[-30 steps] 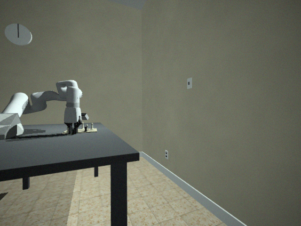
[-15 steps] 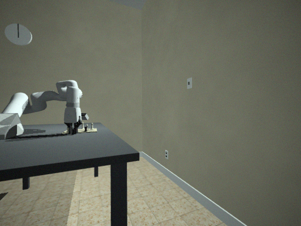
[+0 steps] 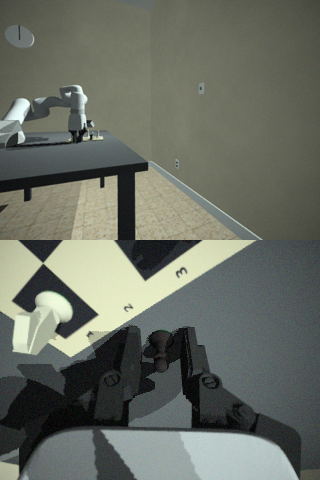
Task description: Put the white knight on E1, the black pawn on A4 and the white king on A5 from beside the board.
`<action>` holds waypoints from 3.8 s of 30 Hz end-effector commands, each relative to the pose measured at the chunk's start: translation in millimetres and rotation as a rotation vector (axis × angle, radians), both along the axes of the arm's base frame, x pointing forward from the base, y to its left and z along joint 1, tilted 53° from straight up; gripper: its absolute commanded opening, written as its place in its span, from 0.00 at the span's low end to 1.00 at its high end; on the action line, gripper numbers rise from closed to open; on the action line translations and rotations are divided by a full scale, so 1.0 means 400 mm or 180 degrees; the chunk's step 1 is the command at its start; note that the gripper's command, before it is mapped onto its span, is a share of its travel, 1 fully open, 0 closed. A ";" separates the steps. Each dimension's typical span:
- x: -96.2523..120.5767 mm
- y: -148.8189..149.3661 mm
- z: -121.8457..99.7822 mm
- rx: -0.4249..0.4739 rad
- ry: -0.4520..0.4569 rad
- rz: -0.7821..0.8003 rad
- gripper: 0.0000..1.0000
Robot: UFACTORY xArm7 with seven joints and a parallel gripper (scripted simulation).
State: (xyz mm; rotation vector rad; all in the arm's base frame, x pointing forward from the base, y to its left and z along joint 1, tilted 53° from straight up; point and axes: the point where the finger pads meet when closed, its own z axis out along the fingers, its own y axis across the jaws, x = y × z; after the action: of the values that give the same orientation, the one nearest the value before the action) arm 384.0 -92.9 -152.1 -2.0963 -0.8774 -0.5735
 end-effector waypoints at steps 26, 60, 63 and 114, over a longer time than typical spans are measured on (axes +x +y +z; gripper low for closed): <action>0.001 -0.007 0.002 -0.0013 -0.0004 -0.0009 0.00; -0.025 -0.198 0.146 -0.0013 -0.0004 -0.0009 0.00; -0.026 -0.205 0.151 -0.0013 -0.0004 -0.0009 0.00; 0.223 0.121 0.554 -0.0220 -0.1577 0.1176 0.00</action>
State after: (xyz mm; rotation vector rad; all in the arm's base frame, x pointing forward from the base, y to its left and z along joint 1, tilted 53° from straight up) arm 472.0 -49.3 73.7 -1.8040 -1.5417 -0.8832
